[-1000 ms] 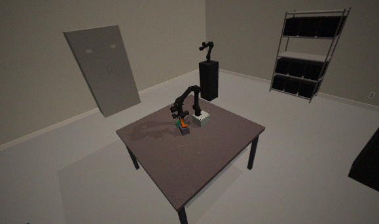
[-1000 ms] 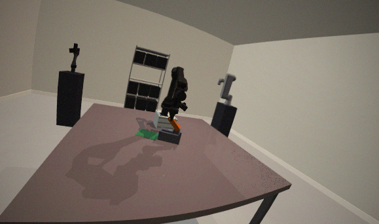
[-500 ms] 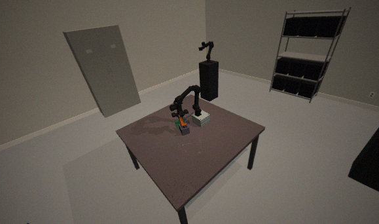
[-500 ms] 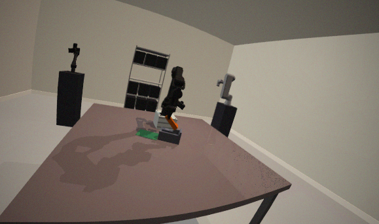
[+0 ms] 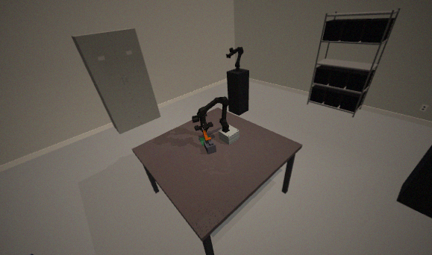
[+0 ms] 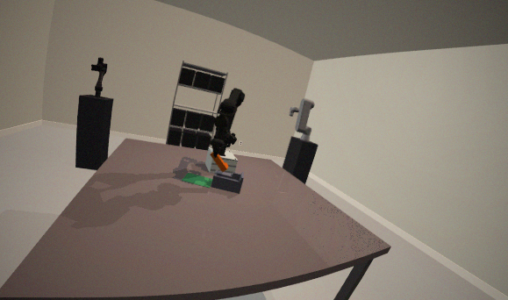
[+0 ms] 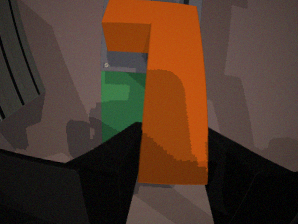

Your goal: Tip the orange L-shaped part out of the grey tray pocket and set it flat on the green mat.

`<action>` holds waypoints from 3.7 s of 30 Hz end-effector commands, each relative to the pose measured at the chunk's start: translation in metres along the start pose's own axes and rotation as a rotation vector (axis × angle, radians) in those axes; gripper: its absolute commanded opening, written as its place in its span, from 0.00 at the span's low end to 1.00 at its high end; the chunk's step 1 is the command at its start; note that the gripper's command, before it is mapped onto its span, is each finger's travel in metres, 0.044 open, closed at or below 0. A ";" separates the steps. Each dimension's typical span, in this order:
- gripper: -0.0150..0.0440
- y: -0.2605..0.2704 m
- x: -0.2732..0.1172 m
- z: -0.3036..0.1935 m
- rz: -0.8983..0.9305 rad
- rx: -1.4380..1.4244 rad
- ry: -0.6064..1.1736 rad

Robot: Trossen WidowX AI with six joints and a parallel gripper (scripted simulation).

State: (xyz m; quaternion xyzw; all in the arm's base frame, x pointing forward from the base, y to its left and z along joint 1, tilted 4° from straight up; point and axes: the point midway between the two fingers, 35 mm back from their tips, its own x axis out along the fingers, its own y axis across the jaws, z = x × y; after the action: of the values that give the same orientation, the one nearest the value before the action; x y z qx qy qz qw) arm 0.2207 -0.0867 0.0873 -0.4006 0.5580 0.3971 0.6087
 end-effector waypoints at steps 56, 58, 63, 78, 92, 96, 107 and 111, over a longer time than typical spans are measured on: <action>0.25 0.014 0.049 -0.091 0.007 -0.002 0.001; 0.25 0.014 0.052 -0.091 0.007 -0.002 0.001; 0.25 0.015 0.060 -0.091 0.007 -0.001 0.001; 0.25 0.015 0.083 -0.091 0.007 -0.001 0.001; 0.25 0.015 0.084 -0.091 0.007 -0.001 0.001; 0.25 0.015 0.084 -0.091 0.007 -0.001 0.001; 0.34 0.014 0.083 -0.091 0.006 -0.005 0.004; 0.52 0.014 0.083 -0.091 0.006 -0.005 0.004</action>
State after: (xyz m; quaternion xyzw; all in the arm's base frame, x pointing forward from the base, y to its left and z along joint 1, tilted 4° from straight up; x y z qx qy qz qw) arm 0.1794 -0.1636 -0.0018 -0.4011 0.5593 0.3996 0.6055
